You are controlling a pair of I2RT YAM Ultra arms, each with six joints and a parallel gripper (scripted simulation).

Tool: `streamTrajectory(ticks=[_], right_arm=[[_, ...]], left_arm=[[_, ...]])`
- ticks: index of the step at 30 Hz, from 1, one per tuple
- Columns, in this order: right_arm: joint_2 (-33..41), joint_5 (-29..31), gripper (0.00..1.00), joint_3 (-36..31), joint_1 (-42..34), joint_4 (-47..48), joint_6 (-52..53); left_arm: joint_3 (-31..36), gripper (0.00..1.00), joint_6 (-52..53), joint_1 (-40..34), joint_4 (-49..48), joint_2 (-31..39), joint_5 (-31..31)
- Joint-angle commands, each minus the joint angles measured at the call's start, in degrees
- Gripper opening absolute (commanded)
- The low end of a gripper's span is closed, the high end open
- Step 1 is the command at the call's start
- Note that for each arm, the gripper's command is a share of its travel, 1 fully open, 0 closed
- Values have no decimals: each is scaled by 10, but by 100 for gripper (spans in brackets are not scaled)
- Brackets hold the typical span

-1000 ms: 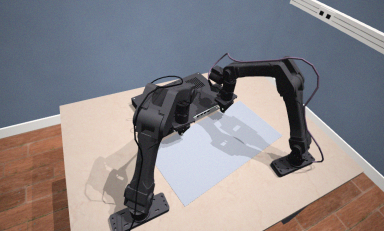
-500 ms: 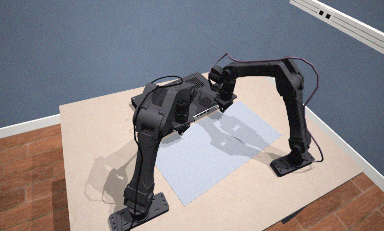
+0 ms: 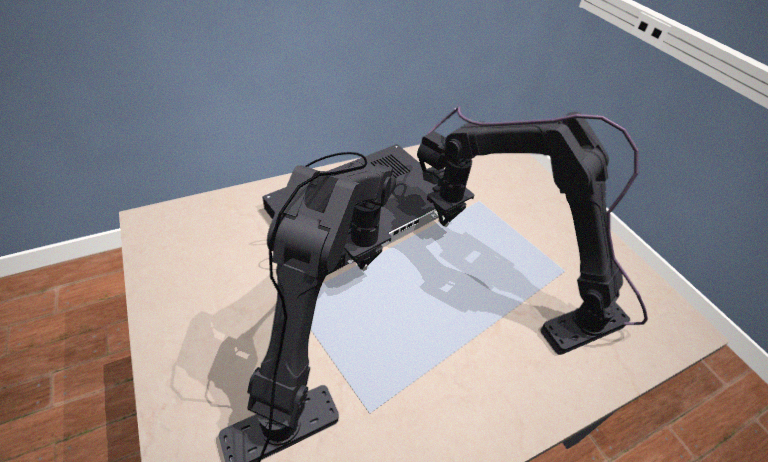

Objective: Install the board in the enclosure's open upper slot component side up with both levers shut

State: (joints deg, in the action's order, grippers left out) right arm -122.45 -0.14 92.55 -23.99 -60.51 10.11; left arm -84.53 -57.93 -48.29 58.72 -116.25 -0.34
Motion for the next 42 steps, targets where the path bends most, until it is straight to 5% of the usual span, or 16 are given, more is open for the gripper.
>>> streamTrajectory(ticks=[1,6,9,10,29,30,31,32,42], right_arm=[[5,4,4,19,-2,-2,21],[5,5,4,20,-2,-3,21],[5,5,38,20,-2,0,21],[5,5,41,20,-2,0,21],[43,10,41,44,1,-38,20],[42,10,41,45,1,-38,20],[43,10,53,46,1,-40,20],[44,10,64,49,4,-44,18],[45,10,64,109,0,-122,21]], left_arm=[[-21,3,-17,0,7,-2,12],[-21,3,-18,0,8,-2,13],[-21,37,-18,0,6,-2,13],[-21,42,-18,0,6,-2,13],[-32,42,-13,3,36,52,18],[-37,53,-17,2,38,44,18],[-43,64,-17,2,43,43,18],[-50,64,-18,1,50,44,18],[-108,64,-21,-6,125,45,18]])
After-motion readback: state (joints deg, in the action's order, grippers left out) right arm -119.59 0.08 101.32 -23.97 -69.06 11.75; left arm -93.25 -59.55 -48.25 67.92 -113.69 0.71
